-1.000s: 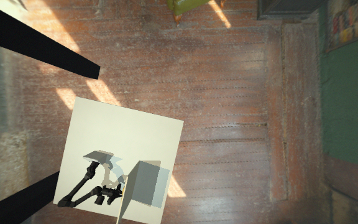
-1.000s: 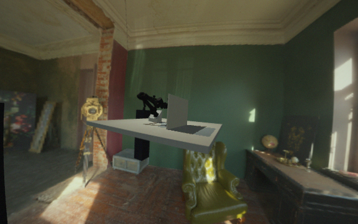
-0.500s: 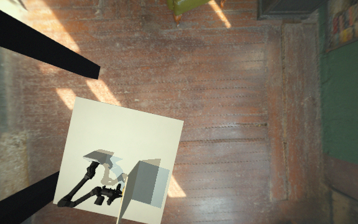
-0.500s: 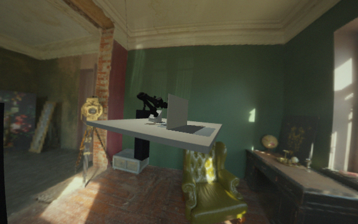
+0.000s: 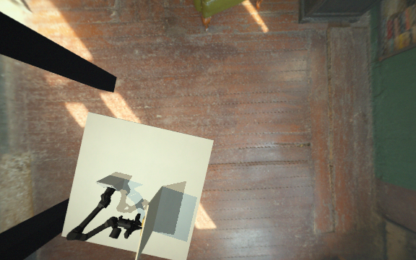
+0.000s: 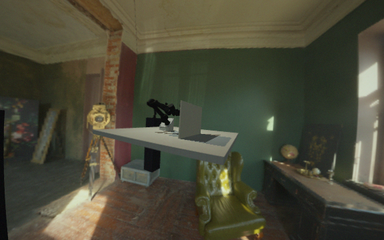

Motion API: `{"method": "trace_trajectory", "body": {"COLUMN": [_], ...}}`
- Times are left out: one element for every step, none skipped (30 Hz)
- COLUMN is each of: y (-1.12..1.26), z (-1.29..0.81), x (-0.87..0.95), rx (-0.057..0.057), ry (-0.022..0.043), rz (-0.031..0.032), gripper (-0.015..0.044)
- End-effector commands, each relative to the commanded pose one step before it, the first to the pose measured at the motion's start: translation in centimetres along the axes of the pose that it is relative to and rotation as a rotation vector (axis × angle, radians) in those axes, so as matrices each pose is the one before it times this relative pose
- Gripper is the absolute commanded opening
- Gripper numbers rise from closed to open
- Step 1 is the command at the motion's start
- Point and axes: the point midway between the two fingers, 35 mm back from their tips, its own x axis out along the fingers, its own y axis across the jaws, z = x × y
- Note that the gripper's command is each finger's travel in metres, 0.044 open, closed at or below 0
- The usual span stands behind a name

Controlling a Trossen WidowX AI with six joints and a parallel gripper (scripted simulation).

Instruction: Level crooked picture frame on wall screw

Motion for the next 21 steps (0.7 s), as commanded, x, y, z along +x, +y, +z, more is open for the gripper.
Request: {"method": "trace_trajectory", "body": {"y": [0.131,-0.024,-0.007,0.008,0.017,0.021,0.027,0.001,-0.007,0.008,0.016,0.018,0.021,0.016,-0.008,-0.014,-0.021,-0.020,0.006,0.011,0.018], "z": [-0.078,0.000,-0.007,-0.001,-0.003,-0.005,-0.009,-0.012,-0.012,-0.004,-0.007,-0.011,-0.017,-0.017,-0.003,-0.004,-0.004,-0.012,-0.005,-0.006,-0.011], "x": [0.009,0.000,0.000,0.000,0.000,0.000,0.000,0.000,0.000,0.000,0.000,0.000,0.000,0.000,0.000,0.000,0.000,0.000,0.000,0.000,0.000], "rx": [-0.0044,0.0000,0.0000,0.0000,0.0000,0.0000,0.0000,0.0000,0.0000,0.0000,0.0000,0.0000,0.0000,0.0000,0.0000,0.0000,0.0000,0.0000,0.0000,0.0000,0.0000], "ry": [0.00317,0.00000,0.00000,0.00000,0.00000,0.00000,0.00000,0.00000,0.00000,0.00000,0.00000,0.00000,0.00000,0.00000,0.00000,0.00000,0.00000,0.00000,0.00000,0.00000,0.00000], "rz": [0.00752,0.00000,0.00000,0.00000,0.00000,0.00000,0.00000,0.00000,0.00000,0.00000,0.00000,0.00000,-0.00001,0.00000,0.00000,0.00000,0.00000,0.00000,0.00000,0.00000,0.00000], "gripper": [0.0000,0.0000,0.0000,0.0000,0.0000,0.0000,0.0000,0.0000,0.0000,0.0000,0.0000,0.0000,0.0000,0.0000,0.0000,0.0000,0.0000,0.0000,0.0000,0.0000,0.0000]}}
